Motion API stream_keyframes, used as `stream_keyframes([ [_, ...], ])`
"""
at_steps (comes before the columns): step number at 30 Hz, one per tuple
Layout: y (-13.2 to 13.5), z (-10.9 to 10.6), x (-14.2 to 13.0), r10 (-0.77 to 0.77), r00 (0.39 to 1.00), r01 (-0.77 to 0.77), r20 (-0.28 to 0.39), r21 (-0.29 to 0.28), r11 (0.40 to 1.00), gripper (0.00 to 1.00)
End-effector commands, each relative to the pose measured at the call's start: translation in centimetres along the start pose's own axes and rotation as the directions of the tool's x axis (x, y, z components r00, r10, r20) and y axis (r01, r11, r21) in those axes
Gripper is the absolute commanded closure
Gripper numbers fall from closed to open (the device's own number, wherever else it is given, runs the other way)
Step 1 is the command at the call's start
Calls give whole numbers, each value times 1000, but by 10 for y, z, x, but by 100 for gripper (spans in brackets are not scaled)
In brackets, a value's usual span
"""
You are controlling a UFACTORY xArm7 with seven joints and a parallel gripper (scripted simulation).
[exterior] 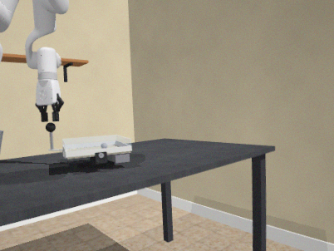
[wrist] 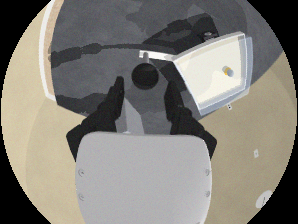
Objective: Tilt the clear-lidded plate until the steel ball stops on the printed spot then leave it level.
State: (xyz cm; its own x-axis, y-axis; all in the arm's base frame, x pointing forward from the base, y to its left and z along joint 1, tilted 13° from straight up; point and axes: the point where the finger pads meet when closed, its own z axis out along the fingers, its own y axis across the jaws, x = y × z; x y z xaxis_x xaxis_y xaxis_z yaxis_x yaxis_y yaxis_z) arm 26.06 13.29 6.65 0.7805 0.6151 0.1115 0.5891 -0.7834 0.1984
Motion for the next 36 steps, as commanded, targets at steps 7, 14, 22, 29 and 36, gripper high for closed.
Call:
stream_keyframes([
  [7, 0, -10, 1, -1, 1000, 1, -2, 0, 1000, 39],
  [14, 0, -16, 1, -1, 1000, 1, -2, 0, 1000, 39],
  [22, 0, -17, 1, -1, 1000, 1, -2, 0, 1000, 39],
  [29, 0, -18, 1, -1, 1000, 1, -1, 0, 1000, 0],
  [36, 0, -18, 1, -1, 1000, 1, -1, 0, 1000, 0],
])
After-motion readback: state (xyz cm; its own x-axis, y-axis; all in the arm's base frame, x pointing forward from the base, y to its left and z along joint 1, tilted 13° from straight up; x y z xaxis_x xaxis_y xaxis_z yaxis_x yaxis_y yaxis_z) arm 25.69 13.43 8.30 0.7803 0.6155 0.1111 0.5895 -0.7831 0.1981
